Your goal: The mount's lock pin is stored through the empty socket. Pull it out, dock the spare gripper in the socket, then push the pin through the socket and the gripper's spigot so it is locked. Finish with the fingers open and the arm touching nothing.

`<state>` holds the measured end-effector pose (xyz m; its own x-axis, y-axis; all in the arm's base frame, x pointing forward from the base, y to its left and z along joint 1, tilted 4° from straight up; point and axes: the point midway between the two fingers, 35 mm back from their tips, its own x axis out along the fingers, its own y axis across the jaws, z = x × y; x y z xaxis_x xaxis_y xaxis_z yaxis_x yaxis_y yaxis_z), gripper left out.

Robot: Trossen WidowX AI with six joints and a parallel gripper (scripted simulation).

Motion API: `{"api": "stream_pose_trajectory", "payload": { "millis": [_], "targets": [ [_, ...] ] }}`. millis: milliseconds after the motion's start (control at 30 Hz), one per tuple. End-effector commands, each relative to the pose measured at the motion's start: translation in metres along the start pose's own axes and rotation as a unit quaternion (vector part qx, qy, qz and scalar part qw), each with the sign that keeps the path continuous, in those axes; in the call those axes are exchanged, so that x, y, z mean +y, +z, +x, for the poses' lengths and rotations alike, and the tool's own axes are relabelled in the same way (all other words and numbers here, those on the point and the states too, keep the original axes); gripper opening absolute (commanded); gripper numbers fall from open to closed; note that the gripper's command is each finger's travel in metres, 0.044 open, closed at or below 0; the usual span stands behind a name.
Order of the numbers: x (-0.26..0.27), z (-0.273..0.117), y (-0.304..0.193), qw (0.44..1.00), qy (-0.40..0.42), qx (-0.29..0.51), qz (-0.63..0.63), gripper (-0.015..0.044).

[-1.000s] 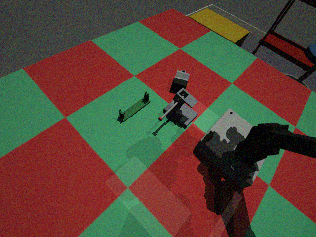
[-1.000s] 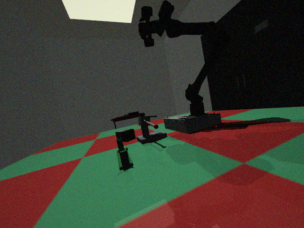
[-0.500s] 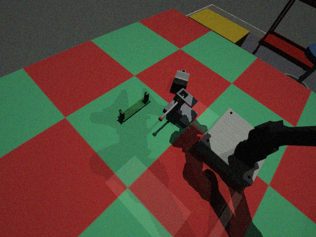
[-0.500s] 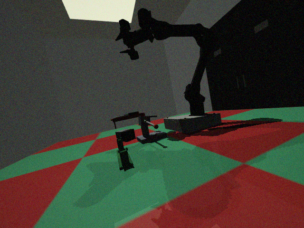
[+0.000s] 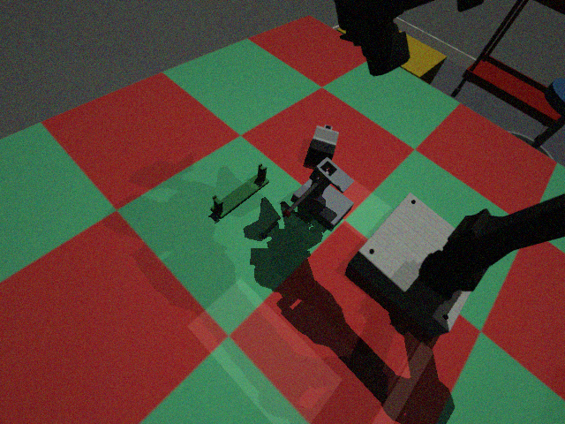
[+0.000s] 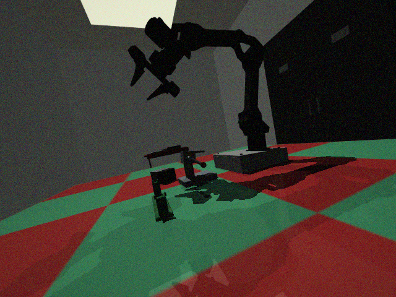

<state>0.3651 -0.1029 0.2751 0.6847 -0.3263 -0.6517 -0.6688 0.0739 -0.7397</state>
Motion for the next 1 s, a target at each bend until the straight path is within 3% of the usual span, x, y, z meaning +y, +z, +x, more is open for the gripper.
{"api": "stream_pose_trajectory", "payload": {
  "millis": [0,233,467,667,967],
  "targets": [
    [0.029,0.011,0.045,0.995,0.083,-0.057,-0.006,0.0300],
    [0.097,0.008,0.110,0.959,0.257,-0.116,-0.025,0.0300],
    [0.156,-0.017,0.149,0.902,0.412,-0.123,-0.048,0.0300],
    [0.158,-0.016,0.151,0.900,0.416,-0.122,-0.049,0.0300],
    [0.207,0.031,0.165,0.899,0.419,-0.119,-0.054,0.0300]
  ]
}}
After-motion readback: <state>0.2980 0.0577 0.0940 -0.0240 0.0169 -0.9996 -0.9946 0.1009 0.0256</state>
